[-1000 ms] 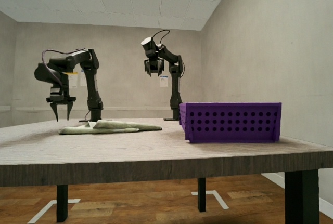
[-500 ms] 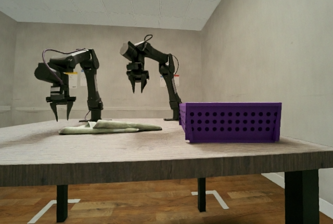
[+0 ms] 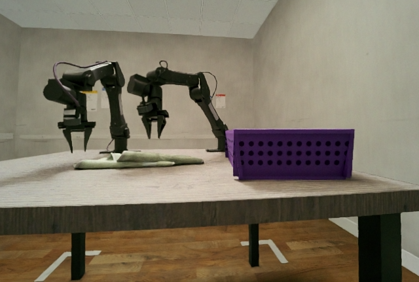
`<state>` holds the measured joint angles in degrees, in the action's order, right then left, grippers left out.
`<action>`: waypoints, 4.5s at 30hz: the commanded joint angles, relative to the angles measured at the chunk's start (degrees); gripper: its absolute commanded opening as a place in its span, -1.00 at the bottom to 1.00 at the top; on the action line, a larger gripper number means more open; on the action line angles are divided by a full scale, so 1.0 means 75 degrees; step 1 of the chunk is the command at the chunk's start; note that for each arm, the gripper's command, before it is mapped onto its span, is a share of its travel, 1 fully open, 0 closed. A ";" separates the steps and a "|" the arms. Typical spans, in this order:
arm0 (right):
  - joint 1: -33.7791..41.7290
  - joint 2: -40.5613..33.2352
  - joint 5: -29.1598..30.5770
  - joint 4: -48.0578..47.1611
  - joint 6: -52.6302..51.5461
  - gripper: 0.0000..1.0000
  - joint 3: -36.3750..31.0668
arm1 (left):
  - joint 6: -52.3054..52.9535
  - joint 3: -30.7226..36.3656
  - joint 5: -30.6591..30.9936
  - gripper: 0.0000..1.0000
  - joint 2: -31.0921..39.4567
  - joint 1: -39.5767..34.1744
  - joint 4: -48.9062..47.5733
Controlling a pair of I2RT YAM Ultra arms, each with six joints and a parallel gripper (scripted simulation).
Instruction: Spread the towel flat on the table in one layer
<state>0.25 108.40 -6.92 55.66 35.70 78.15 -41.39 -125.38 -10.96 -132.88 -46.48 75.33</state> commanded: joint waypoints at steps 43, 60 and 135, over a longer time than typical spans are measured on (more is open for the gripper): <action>-0.0028 0.0308 -0.0081 -0.1261 0.0142 -0.32 -0.0573 | -0.0641 -0.0020 -0.0019 -0.32 -0.1302 -0.0427 -0.1302; 0.0128 0.0561 -0.0084 -0.1484 -0.0086 -0.32 -0.0949 | -0.0671 -0.0416 -0.0081 -0.32 -0.1626 -0.0555 -0.1432; 0.0072 -0.1034 0.0032 -0.0709 -0.0285 -1.00 -0.1284 | -0.0025 0.0723 0.0041 -1.00 -0.0278 -0.0156 -0.1589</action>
<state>0.19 102.59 -5.98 50.19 34.83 69.32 -43.07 -121.78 -10.90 -137.12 -48.56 65.60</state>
